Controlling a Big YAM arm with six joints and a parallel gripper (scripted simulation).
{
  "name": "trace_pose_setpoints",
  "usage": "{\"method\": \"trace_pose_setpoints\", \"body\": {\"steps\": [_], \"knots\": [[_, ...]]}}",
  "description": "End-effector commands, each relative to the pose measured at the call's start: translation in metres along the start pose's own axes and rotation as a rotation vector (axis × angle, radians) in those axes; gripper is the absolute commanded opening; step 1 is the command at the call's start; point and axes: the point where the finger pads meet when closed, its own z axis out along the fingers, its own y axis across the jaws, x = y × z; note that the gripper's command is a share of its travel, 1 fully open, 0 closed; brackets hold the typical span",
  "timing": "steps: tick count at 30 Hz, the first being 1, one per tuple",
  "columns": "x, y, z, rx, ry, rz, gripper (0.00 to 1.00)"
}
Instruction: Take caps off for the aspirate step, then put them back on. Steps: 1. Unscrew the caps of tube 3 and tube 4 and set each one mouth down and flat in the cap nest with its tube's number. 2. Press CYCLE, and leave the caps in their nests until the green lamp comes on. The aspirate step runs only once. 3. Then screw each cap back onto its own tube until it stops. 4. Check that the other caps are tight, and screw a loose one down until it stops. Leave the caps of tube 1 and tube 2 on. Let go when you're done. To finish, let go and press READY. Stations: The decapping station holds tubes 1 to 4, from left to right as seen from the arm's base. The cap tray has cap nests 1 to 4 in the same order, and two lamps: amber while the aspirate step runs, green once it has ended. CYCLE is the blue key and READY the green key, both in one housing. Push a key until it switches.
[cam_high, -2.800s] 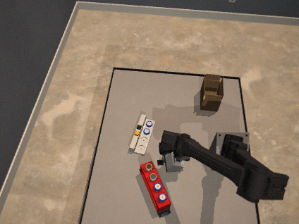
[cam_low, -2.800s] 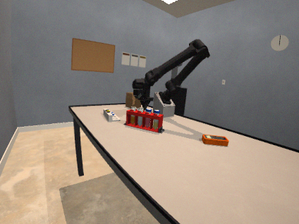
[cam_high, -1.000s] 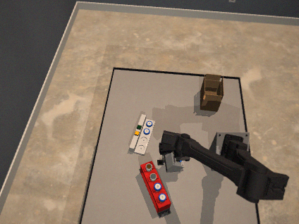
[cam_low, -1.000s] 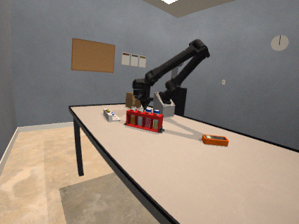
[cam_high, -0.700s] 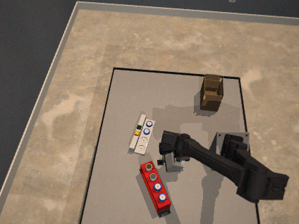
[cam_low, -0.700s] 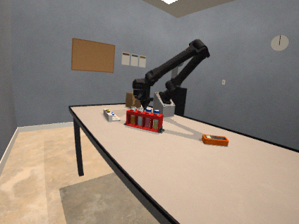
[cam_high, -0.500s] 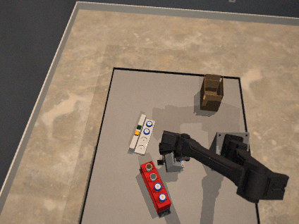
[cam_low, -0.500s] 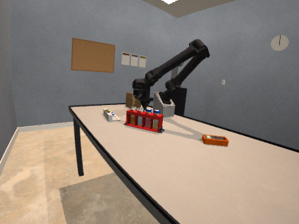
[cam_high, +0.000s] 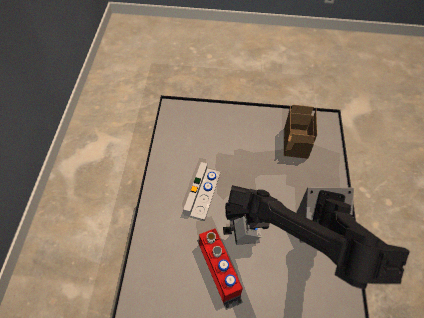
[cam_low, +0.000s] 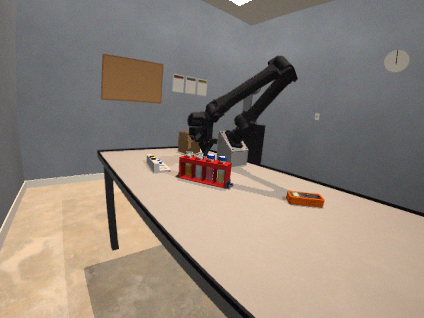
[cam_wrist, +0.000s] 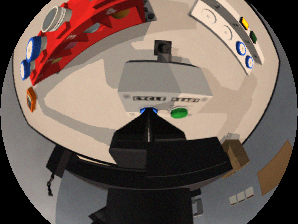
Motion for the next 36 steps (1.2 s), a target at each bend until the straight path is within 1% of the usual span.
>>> {"method": "trace_pose_setpoints", "body": {"steps": [1, 30, 31, 32, 33, 34, 35, 36], "knots": [[0.007, 0.001, 0.011, -0.006, 0.021, -0.001, 0.00], [0.007, 0.001, 0.011, -0.006, 0.021, -0.001, 0.00], [-0.003, -0.001, 0.004, 0.001, -0.002, -0.012, 0.00], [0.007, 0.001, 0.009, -0.005, 0.021, -0.023, 0.00], [0.010, -0.002, 0.002, -0.008, 0.022, 0.011, 0.00], [-0.003, -0.002, -0.009, 0.005, -0.010, -0.011, 0.00], [-0.014, -0.003, -0.016, 0.012, -0.024, -0.025, 0.00], [-0.014, -0.003, -0.020, 0.012, -0.025, -0.025, 0.00]]}}
